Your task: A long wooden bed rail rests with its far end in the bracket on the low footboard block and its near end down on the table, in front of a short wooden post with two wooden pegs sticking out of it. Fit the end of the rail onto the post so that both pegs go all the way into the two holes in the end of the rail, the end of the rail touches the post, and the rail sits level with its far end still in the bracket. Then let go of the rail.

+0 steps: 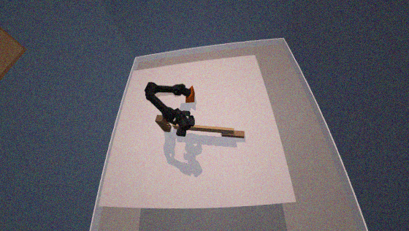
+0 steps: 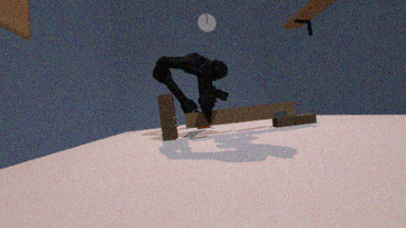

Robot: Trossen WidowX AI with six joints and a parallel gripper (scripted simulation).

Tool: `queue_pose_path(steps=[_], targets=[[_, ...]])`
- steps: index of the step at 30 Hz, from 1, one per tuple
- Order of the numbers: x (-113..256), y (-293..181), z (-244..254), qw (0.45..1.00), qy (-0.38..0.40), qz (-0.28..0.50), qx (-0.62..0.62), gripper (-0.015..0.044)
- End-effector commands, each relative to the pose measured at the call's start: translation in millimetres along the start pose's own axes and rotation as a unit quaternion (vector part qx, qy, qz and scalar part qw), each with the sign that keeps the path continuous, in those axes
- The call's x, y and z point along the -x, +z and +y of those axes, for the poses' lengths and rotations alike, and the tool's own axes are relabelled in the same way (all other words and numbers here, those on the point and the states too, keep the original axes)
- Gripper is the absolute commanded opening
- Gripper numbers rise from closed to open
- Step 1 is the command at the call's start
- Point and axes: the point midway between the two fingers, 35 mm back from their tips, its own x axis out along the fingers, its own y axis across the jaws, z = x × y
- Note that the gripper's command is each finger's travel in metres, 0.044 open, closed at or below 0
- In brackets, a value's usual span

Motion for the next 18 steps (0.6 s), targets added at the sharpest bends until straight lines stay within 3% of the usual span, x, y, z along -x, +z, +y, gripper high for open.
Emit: queue_pose_path(steps=[1, 18], targets=[[3.5, 2.6, -0.4, 1.000, -0.002, -0.002, 0.000, 0.0000], [2.1, 2.6, -0.1, 1.000, -0.002, -0.002, 0.000, 0.0000]])
